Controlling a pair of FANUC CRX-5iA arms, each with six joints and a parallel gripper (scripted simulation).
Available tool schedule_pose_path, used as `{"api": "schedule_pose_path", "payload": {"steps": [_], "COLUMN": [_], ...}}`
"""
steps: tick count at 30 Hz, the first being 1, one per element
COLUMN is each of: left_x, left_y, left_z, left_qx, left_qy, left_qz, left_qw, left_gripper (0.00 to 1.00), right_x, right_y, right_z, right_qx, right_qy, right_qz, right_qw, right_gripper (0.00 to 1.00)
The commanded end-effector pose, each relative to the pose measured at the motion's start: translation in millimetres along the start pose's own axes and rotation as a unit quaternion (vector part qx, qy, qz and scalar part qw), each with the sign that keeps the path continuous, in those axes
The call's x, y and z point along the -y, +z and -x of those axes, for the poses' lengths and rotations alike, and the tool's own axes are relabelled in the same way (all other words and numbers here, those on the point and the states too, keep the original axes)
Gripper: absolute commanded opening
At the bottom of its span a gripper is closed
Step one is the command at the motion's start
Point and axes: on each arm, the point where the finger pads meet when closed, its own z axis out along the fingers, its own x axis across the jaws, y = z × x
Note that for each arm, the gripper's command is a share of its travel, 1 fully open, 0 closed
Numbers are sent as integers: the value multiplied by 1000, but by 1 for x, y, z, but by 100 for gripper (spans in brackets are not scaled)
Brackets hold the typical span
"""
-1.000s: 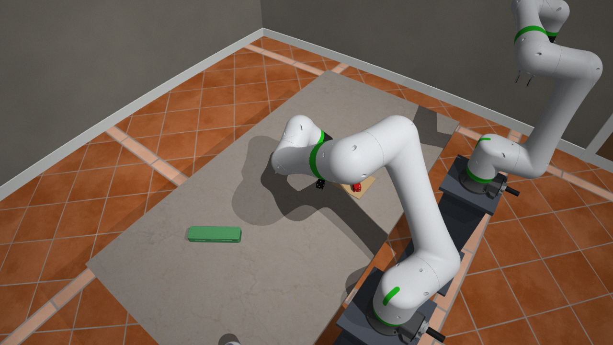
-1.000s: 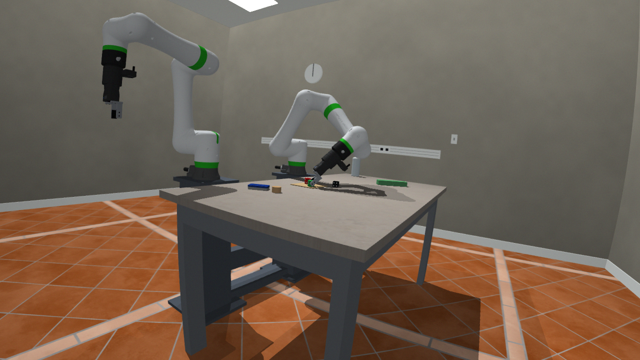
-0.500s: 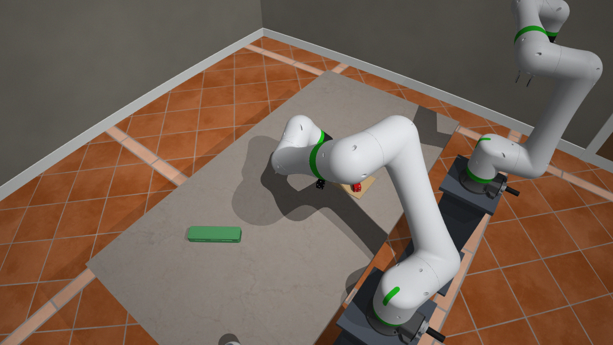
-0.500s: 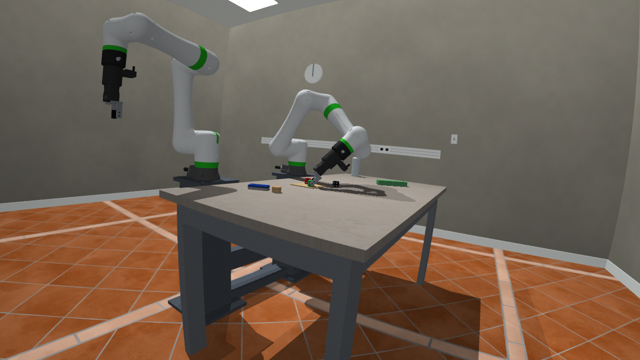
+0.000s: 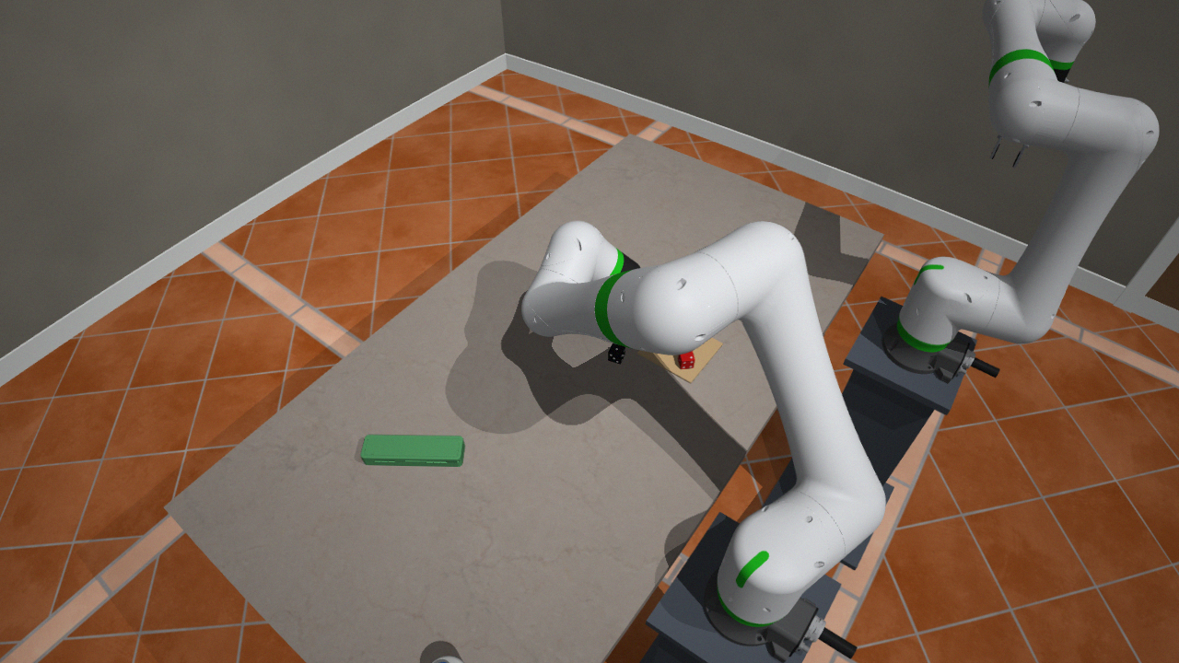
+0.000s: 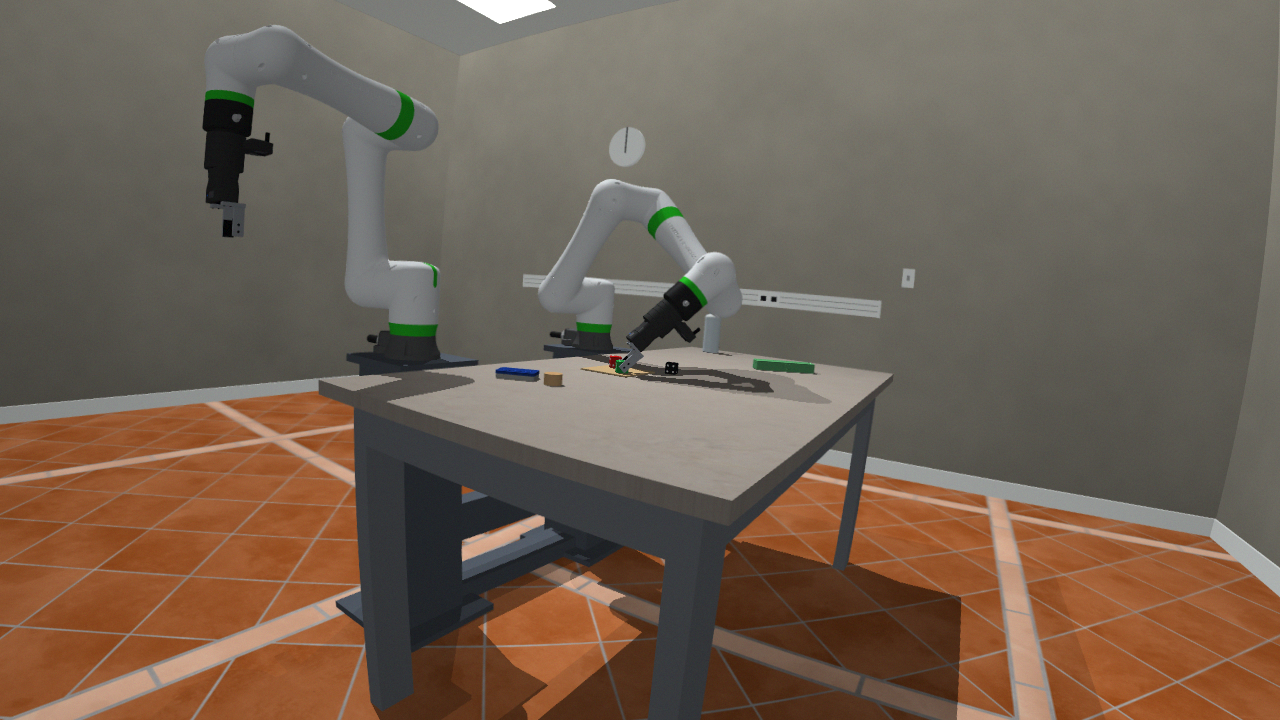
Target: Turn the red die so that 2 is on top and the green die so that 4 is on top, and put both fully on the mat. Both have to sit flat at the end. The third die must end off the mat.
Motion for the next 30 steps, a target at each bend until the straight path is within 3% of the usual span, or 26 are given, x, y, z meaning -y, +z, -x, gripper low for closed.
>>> {"api": "schedule_pose_path", "payload": {"steps": [1, 15, 30], "left_x": [-1, -5, -39], "left_y": [-1, -5, -39], "left_z": [-1, -1, -1], "left_qx": [-1, -1, -1], "left_qy": [1, 1, 1], "left_qz": [0, 0, 0], "left_qw": [1000, 1000, 1000], "left_gripper": [57, 57, 57], "right_x": [0, 0, 0], "right_y": [-1, -1, -1], "right_z": [0, 0, 0], "right_qx": [0, 0, 0], "right_qy": [0, 0, 0], "right_qz": [1, 1, 1], "right_qw": [1000, 1000, 1000], "right_gripper": [100, 100, 100]}}
